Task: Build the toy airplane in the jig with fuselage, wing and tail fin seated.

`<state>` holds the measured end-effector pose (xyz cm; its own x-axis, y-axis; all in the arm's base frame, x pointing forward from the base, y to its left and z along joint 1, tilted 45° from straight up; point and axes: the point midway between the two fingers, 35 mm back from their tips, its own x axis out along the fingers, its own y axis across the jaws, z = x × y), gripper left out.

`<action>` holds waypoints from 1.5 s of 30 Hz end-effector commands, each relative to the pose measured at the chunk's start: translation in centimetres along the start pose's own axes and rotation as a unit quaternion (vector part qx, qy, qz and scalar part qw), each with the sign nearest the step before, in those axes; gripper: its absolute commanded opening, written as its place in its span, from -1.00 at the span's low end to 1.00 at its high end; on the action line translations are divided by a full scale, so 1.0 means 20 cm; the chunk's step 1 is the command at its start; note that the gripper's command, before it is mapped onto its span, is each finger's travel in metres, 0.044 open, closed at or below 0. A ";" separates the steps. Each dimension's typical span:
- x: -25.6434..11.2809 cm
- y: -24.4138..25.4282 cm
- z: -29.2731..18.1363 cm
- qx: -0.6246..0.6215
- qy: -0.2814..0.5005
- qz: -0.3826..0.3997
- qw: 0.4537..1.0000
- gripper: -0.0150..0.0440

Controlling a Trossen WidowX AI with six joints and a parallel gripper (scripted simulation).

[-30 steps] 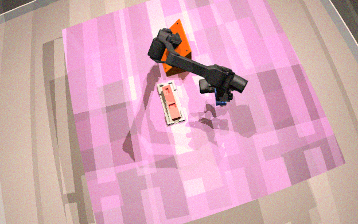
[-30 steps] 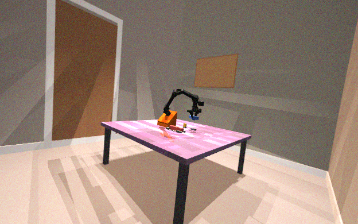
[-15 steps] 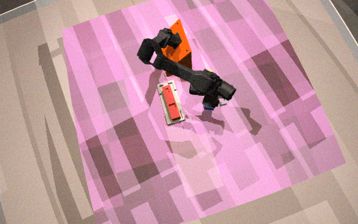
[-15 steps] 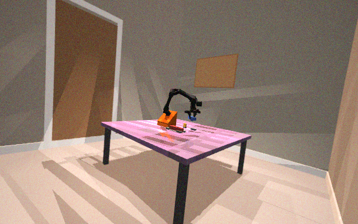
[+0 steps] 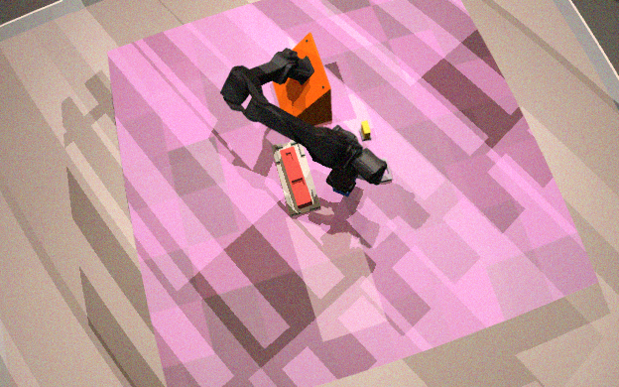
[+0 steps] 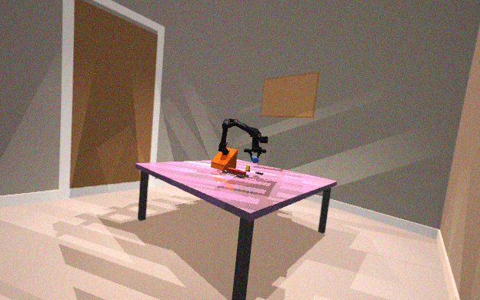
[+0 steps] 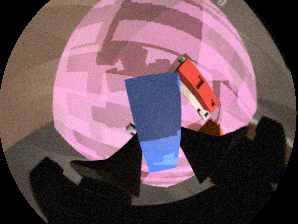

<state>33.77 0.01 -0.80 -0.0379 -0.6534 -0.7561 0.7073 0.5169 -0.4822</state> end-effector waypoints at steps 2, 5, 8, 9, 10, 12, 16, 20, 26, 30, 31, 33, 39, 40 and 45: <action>0.01 -0.08 0.06 0.054 -0.004 0.001 0.999 -0.49; 0.01 -0.12 0.09 0.080 -0.005 0.000 0.997 -0.49; 0.02 -0.16 0.11 0.106 -0.007 -0.001 0.994 -0.49; 0.02 -0.17 0.12 0.115 -0.007 -0.002 0.993 -0.49; 0.02 -0.19 0.13 0.123 -0.007 -0.002 0.992 -0.49; 0.03 -0.21 0.14 0.141 -0.008 -0.003 0.990 -0.49; 0.04 -0.27 0.17 0.175 -0.010 -0.005 0.984 -0.49; 0.04 -0.33 0.20 0.210 -0.012 -0.007 0.978 -0.49; 0.06 -0.42 0.24 0.261 -0.016 -0.010 0.965 -0.49; 0.07 -0.47 0.26 0.295 -0.019 -0.012 0.955 -0.49; 0.07 -0.49 0.26 0.303 -0.020 -0.013 0.953 -0.49; 0.07 -0.52 0.27 0.320 -0.021 -0.014 0.947 -0.49; 0.09 -0.61 0.29 0.369 -0.026 -0.018 0.929 -0.49; 0.09 -0.62 0.29 0.377 -0.027 -0.019 0.926 -0.49; 0.10 -0.68 0.31 0.405 -0.030 -0.021 0.914 -0.49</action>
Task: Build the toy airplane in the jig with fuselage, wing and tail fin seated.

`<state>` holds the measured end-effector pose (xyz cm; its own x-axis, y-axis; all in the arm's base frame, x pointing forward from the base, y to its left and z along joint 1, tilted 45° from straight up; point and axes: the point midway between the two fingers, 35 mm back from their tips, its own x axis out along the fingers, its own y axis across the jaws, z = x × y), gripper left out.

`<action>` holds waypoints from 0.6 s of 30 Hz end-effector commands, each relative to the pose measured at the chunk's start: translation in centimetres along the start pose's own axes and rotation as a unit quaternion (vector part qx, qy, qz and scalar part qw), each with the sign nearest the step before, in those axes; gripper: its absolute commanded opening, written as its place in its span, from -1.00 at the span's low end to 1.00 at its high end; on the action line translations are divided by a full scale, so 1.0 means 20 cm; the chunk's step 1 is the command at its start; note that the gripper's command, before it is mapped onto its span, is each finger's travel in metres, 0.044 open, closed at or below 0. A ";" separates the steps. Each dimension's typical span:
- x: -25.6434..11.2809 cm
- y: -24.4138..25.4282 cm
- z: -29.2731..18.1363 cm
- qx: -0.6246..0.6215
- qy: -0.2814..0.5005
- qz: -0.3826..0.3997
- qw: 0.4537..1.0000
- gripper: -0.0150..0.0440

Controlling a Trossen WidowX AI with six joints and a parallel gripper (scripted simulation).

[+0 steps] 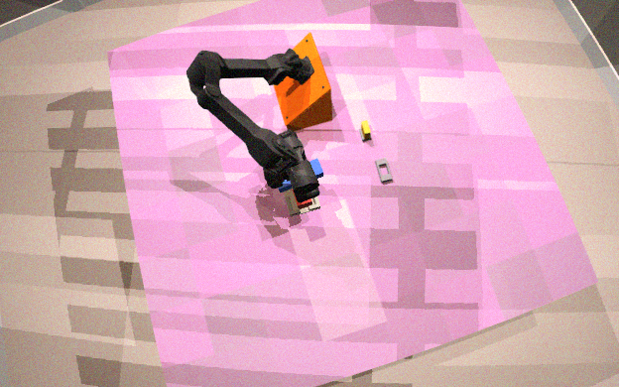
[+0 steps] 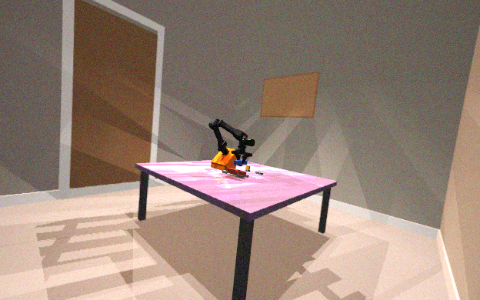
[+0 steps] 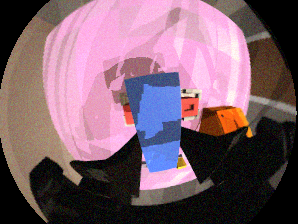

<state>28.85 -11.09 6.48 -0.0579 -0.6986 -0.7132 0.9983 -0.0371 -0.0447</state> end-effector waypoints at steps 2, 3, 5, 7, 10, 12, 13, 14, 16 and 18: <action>0.01 -0.02 0.04 0.026 -0.005 0.001 1.000 -0.31; 0.01 -0.02 0.04 0.026 -0.005 0.001 1.000 -0.22; 0.01 -0.02 0.04 0.026 -0.005 0.001 1.000 -0.05; 0.01 -0.02 0.04 0.026 -0.005 0.001 1.000 0.13; 0.01 -0.02 0.04 0.026 -0.005 0.001 1.000 0.17; 0.01 -0.02 0.04 0.026 -0.005 0.001 1.000 0.17; 0.01 -0.02 0.04 0.026 -0.005 0.001 1.000 0.17; 0.01 -0.02 0.04 0.026 -0.005 0.001 1.000 0.17; 0.01 -0.02 0.04 0.026 -0.005 0.001 1.000 0.17; 0.01 -0.02 0.04 0.026 -0.005 0.001 1.000 0.17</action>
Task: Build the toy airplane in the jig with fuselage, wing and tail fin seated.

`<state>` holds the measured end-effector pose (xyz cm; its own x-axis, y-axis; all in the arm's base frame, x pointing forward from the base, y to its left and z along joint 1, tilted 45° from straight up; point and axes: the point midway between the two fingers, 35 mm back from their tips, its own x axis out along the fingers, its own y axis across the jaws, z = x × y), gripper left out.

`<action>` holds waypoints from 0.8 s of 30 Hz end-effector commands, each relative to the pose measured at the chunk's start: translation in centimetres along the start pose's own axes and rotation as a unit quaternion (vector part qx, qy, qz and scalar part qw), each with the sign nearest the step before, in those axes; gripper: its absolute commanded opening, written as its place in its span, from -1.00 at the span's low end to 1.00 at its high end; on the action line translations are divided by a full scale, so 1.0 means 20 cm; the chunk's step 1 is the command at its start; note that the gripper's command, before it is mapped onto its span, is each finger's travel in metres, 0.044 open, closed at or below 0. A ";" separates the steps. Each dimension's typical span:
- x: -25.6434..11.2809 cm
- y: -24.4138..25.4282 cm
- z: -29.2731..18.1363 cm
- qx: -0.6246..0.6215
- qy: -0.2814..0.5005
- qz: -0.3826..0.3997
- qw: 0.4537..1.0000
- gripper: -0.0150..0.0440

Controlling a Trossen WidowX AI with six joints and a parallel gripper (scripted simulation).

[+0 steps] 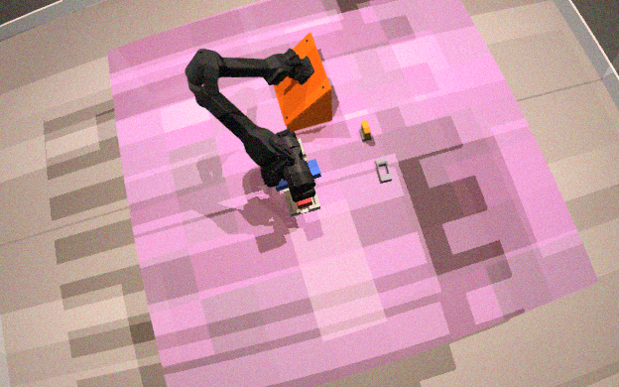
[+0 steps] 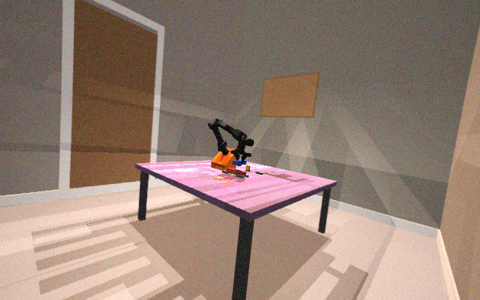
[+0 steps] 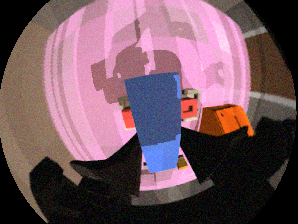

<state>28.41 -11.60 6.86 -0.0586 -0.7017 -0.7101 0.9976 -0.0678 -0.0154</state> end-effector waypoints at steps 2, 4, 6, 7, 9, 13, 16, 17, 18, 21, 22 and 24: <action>0.00 0.00 0.00 0.005 -0.003 0.001 1.000 0.17; 0.00 0.00 0.00 0.005 -0.003 0.001 1.000 0.17; 0.00 0.00 0.01 0.005 -0.003 0.001 1.000 0.17; 0.00 0.00 0.01 0.005 -0.003 0.001 1.000 0.17; 0.00 0.00 0.01 0.005 -0.003 0.001 1.000 0.17; 0.01 0.01 0.01 0.005 -0.002 0.001 1.000 0.17; 0.04 0.01 0.01 0.005 -0.002 0.001 1.000 0.17; 0.04 0.01 0.01 0.005 -0.002 0.001 1.000 0.17; 0.05 0.01 0.01 0.005 -0.002 0.001 1.000 0.17; 0.08 0.01 0.01 0.005 -0.002 0.001 1.000 0.17; 0.08 0.01 0.01 0.005 -0.002 0.001 1.000 0.17; 0.10 0.01 0.01 0.005 -0.002 0.001 1.000 0.17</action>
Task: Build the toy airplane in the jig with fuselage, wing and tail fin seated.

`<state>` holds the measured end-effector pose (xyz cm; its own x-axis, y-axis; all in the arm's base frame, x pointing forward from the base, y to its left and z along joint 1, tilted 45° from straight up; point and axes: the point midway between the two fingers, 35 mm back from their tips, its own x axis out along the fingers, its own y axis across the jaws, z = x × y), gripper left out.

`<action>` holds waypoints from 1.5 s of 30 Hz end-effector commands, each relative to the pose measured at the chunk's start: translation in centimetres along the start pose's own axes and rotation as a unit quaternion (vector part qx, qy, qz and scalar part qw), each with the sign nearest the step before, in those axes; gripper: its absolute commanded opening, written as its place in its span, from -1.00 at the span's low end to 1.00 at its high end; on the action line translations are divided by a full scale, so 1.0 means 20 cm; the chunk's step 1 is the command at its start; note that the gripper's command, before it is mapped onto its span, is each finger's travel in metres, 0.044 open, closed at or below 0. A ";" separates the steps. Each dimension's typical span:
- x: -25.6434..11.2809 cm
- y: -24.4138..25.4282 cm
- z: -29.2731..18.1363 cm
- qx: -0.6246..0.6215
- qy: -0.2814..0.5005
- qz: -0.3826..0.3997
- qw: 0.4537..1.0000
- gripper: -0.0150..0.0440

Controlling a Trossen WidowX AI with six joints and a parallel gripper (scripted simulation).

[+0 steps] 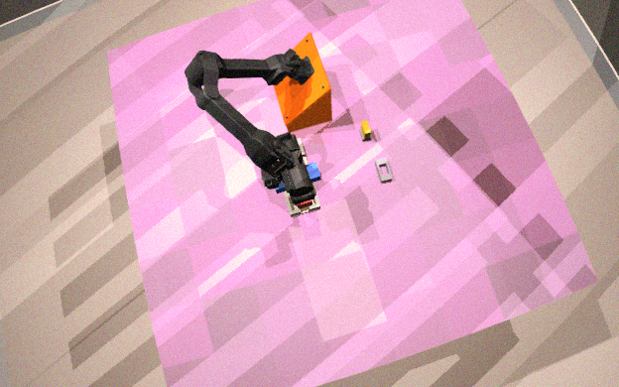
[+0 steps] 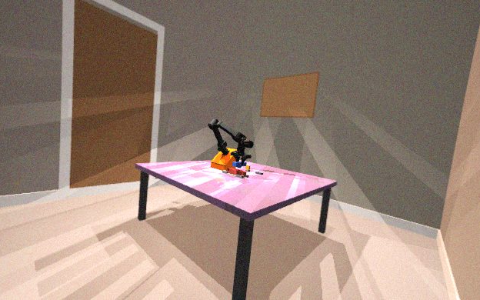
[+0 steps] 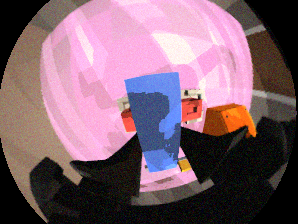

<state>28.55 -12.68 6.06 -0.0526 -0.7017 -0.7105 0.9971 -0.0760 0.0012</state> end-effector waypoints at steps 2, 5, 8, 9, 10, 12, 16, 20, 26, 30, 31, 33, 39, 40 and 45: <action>0.05 0.00 0.00 -0.004 -0.003 -0.002 1.000 0.17; 0.07 0.00 0.00 -0.004 -0.003 -0.002 1.000 0.17; 0.10 -0.01 0.00 -0.004 -0.003 -0.002 1.000 0.17; 0.11 -0.01 0.00 -0.004 -0.003 -0.002 1.000 0.17; 0.11 -0.01 0.00 -0.004 -0.003 -0.002 1.000 0.17; 0.13 -0.01 0.00 -0.004 -0.004 -0.002 1.000 0.17; 0.13 -0.01 0.00 -0.004 -0.004 -0.002 1.000 0.17; 0.12 -0.01 0.00 -0.001 -0.001 -0.001 1.000 0.13; 0.12 -0.01 0.00 -0.001 -0.001 -0.001 1.000 -0.21; 0.12 -0.01 0.00 -0.001 -0.001 -0.001 1.000 -0.21; 0.12 -0.01 0.00 -0.001 -0.001 -0.001 1.000 -0.12; 0.12 -0.01 0.00 -0.001 -0.001 -0.001 1.000 0.06; 0.12 -0.01 0.00 -0.001 -0.001 -0.001 1.000 0.59; 0.12 -0.01 0.00 -0.001 -0.001 -0.001 1.000 0.68; 0.12 -0.01 0.00 -0.001 -0.001 -0.001 1.000 1.00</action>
<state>28.29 -14.44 4.30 -0.0556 -0.7030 -0.7090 0.9971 -0.0767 -0.0022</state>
